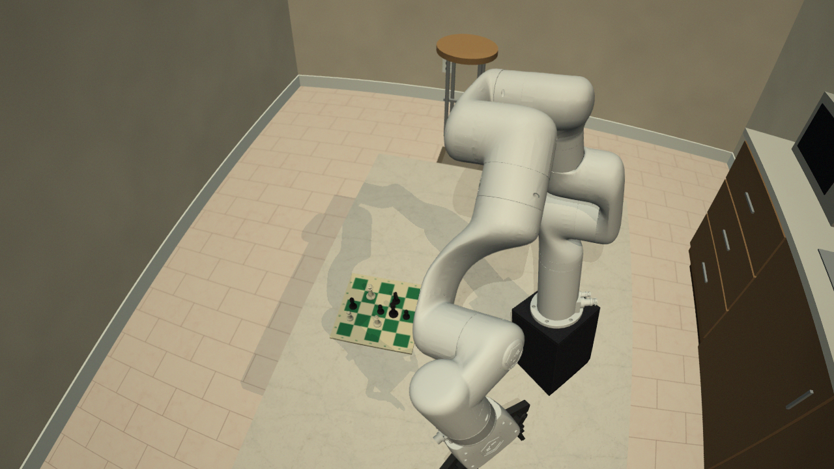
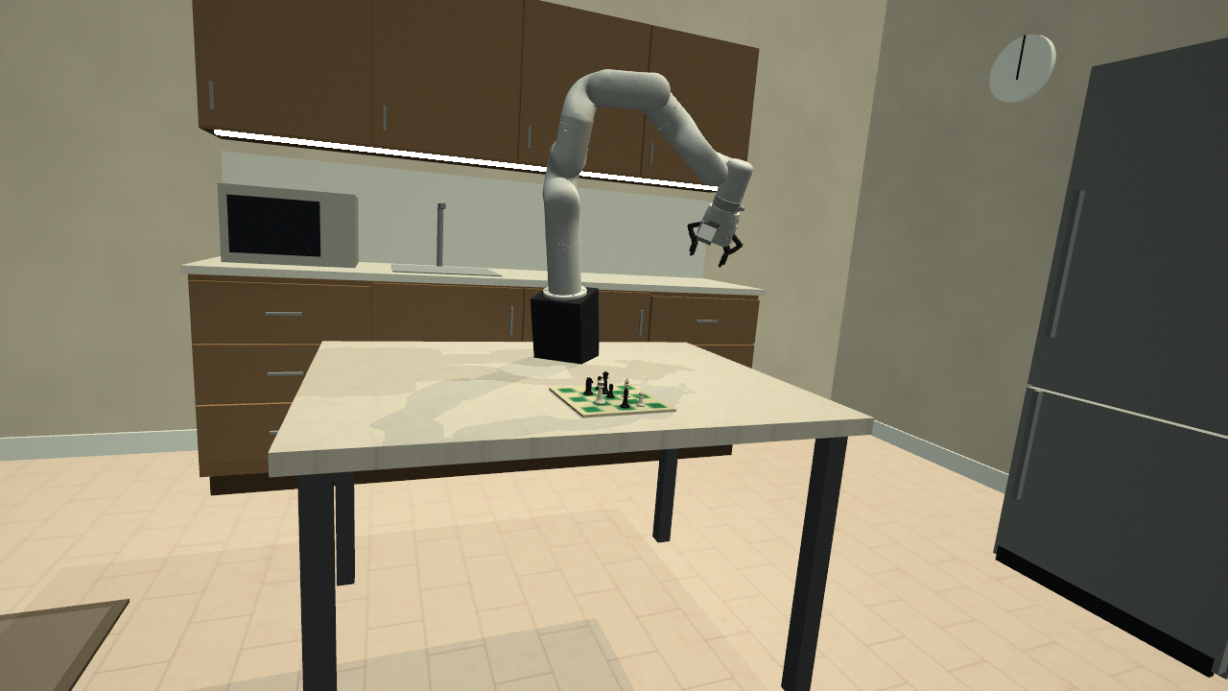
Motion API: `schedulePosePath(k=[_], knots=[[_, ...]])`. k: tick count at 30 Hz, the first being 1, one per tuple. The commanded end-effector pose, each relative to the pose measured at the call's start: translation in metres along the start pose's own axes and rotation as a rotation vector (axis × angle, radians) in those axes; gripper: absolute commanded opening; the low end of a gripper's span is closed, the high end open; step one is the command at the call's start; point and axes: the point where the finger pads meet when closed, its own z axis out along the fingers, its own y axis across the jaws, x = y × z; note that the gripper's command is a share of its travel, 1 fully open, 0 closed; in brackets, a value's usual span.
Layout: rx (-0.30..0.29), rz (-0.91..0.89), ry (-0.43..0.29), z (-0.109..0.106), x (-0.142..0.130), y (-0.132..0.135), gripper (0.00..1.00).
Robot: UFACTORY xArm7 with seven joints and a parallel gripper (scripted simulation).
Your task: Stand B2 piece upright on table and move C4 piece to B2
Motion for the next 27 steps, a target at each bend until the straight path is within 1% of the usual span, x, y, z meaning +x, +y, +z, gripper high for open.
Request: schedulePosePath(k=[1, 20, 23, 26, 27], knots=[[0.004, -0.002, -0.002, -0.002, -0.001, -0.001, 1.00], [-0.001, 0.006, 0.004, 0.000, 0.001, -0.003, 1.00], [-0.031, 0.048, 0.040, 0.008, 0.014, -0.014, 1.00], [-0.091, 0.143, 0.126, 0.027, 0.047, -0.038, 1.00], [-0.091, 0.143, 0.126, 0.027, 0.047, -0.038, 1.00]])
